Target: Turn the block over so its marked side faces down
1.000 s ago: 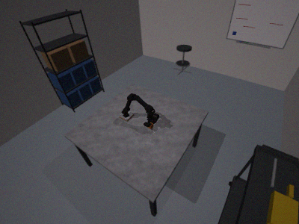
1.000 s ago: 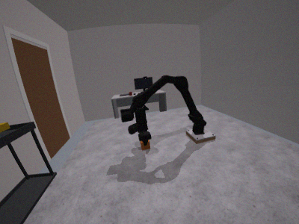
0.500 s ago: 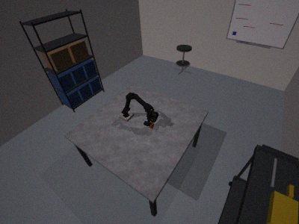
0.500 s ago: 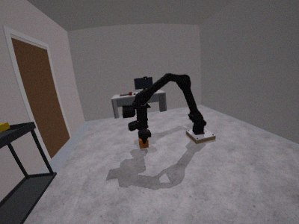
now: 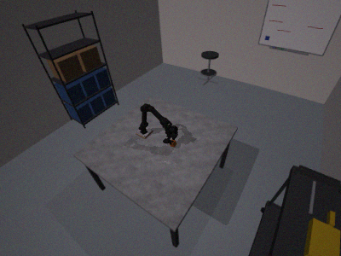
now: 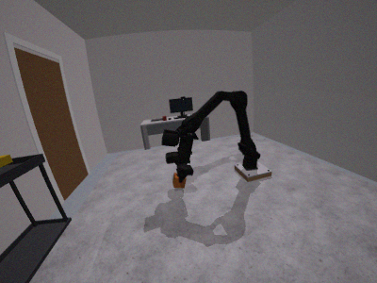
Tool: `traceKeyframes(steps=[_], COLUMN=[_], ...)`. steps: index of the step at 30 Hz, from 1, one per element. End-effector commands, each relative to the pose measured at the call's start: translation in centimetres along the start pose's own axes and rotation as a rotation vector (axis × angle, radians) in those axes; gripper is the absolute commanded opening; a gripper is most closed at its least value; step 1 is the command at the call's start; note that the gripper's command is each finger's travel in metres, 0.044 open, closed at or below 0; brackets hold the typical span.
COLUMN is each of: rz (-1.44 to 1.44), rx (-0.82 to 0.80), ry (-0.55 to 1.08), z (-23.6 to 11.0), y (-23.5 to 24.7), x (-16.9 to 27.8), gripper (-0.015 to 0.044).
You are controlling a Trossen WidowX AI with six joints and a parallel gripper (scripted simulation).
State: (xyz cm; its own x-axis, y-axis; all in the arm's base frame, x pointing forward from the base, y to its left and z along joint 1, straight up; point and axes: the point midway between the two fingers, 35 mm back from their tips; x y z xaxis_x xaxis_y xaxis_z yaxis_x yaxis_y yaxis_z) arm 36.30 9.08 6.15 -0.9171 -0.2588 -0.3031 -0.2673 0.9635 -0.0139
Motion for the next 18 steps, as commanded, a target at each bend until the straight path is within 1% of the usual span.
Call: traceKeyframes(steps=[1, 11, 18], rz=[0.005, 0.006, 0.007], rx=[0.012, 0.021, 0.022], ry=[-0.081, -0.226, -0.236], z=[-0.36, -0.58, -0.61], y=[-0.1, -0.08, -0.08], x=[-0.11, 0.34, 0.38], gripper=[0.0, 0.0, 0.0])
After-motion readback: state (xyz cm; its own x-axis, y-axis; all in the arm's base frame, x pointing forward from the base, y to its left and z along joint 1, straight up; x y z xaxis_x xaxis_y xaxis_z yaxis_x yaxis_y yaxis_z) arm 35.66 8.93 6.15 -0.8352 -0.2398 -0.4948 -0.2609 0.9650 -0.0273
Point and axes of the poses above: the point midway between the two fingers, 35 mm back from their tips, its own z axis out along the fingers, its own y axis across the jaws, x = y × z, and after that the axes turned 4 degrees about -z, right-handed
